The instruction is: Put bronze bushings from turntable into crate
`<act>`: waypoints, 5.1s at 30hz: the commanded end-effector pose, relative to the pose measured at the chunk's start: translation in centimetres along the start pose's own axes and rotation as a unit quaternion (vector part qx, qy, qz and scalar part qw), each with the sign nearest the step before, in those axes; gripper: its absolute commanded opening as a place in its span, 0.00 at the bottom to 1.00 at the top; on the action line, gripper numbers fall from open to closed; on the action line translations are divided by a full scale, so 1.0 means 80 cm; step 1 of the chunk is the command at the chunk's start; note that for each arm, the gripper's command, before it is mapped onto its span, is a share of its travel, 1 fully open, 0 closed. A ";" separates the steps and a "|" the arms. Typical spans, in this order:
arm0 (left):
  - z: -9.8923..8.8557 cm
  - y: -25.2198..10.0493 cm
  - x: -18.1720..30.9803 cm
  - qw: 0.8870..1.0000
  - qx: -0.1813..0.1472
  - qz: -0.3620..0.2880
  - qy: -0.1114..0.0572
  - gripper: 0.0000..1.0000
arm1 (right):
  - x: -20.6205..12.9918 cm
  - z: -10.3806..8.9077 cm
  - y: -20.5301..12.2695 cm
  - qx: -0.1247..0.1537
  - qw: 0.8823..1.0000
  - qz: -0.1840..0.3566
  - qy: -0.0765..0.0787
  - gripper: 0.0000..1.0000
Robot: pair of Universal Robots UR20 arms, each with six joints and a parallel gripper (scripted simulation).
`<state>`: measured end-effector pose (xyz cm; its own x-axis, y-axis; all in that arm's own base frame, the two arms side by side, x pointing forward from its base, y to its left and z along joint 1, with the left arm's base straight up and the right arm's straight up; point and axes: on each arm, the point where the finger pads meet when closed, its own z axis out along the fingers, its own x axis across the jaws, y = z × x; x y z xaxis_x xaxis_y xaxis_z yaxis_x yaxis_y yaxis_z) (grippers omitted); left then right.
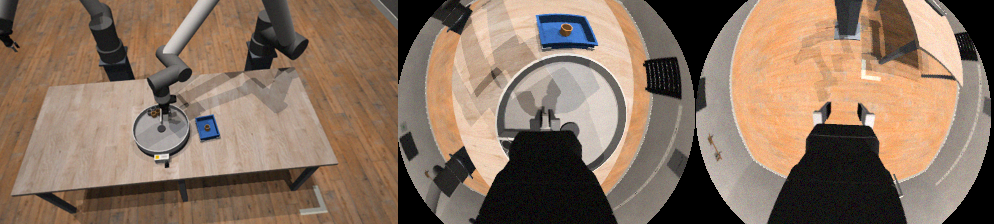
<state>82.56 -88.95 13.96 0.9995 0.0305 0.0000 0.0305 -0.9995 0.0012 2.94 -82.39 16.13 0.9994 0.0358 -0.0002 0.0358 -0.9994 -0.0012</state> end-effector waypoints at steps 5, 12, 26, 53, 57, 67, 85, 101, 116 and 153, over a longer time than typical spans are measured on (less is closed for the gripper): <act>-0.001 0.116 -0.036 1.000 0.000 0.000 0.000 0.36 | 0.000 -0.001 0.001 -0.001 1.000 0.000 0.000 1.00; -0.001 0.160 -0.051 1.000 0.000 0.000 0.000 0.36 | 0.000 -0.001 0.001 -0.001 1.000 0.000 0.000 1.00; -0.001 0.160 -0.051 1.000 0.000 0.000 0.000 0.36 | 0.000 -0.001 0.001 -0.001 1.000 0.000 0.000 1.00; -0.001 0.161 -0.049 1.000 0.000 0.000 0.000 0.36 | 0.000 -0.001 0.001 -0.001 1.000 0.000 0.000 1.00; -0.001 0.161 -0.049 1.000 0.000 0.000 0.000 0.36 | 0.000 -0.001 0.001 -0.001 1.000 0.000 0.000 1.00; -0.001 0.161 -0.049 1.000 0.000 0.000 0.000 0.36 | 0.000 -0.001 0.001 -0.001 1.000 0.000 0.000 1.00; -0.001 0.161 -0.049 1.000 0.000 0.000 0.000 0.36 | 0.000 -0.001 0.001 -0.001 1.000 0.000 0.000 1.00; 0.028 0.161 -0.049 1.000 0.000 0.000 0.000 0.36 | 0.000 -0.001 0.001 -0.001 1.000 0.000 0.000 1.00; 0.028 0.161 -0.049 1.000 0.000 0.000 0.000 0.36 | 0.000 -0.001 0.001 -0.001 1.000 0.000 0.000 1.00; 0.032 0.161 -0.049 1.000 0.000 0.000 0.000 0.36 | 0.000 -0.001 0.001 -0.001 1.000 0.000 0.000 1.00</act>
<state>79.00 -101.88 11.26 0.9995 0.0314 -0.0002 0.0314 -0.9995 -0.0001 2.94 -82.39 16.13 0.9994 0.0358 -0.0002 0.0358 -0.9994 -0.0012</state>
